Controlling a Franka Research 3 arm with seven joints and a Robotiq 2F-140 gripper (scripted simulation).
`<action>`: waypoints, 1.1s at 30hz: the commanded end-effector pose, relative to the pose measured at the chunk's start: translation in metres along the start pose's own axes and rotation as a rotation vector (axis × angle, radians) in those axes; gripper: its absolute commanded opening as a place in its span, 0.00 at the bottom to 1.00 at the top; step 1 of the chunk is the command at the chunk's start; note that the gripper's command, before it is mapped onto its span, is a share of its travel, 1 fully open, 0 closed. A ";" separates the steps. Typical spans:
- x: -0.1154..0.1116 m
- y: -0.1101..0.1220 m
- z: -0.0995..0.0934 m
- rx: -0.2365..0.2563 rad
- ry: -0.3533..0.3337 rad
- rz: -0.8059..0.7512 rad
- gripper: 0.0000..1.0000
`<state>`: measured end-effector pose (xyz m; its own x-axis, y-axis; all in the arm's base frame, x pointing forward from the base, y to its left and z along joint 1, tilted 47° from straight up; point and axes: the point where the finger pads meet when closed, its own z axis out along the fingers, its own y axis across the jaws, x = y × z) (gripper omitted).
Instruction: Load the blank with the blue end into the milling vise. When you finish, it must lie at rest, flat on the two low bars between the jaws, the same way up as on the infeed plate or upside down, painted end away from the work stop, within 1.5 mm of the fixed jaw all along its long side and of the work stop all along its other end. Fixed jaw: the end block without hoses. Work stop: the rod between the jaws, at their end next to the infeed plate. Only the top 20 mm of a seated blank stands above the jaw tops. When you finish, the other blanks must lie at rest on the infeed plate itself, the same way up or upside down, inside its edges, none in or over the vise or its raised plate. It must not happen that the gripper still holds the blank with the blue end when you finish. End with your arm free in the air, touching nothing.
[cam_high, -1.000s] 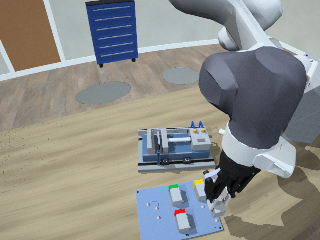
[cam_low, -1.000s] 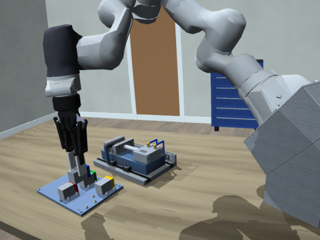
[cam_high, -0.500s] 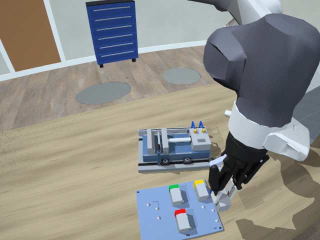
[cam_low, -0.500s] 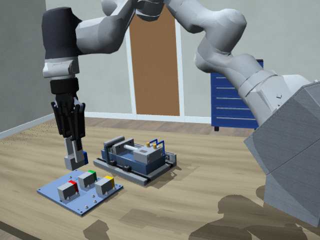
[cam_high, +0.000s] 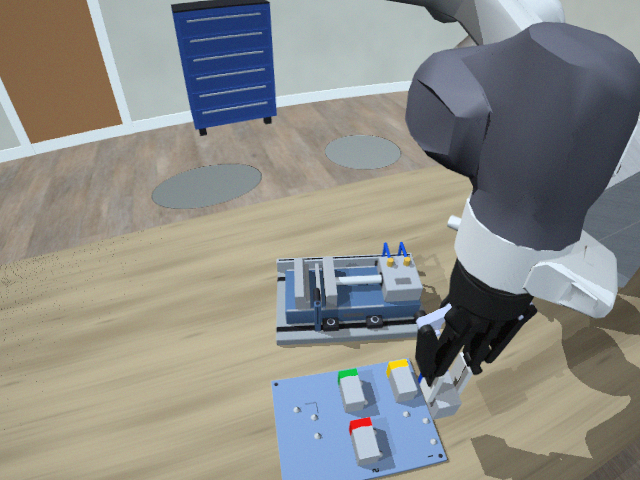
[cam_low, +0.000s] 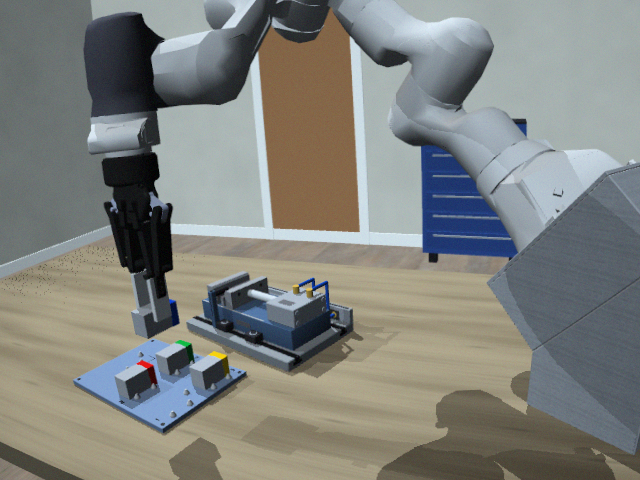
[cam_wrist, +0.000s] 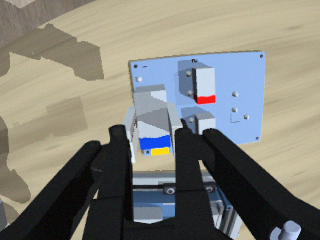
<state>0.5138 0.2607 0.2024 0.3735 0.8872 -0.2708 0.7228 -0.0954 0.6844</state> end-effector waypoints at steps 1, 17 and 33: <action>0.000 -0.001 -0.002 0.001 -0.002 -0.011 0.00; 0.001 -0.002 0.003 0.001 -0.002 -0.011 0.00; 0.002 -0.001 0.006 0.001 -0.002 -0.011 0.00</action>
<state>0.5154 0.2571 0.1962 0.3742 0.8835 -0.2819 0.7272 -0.0909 0.6804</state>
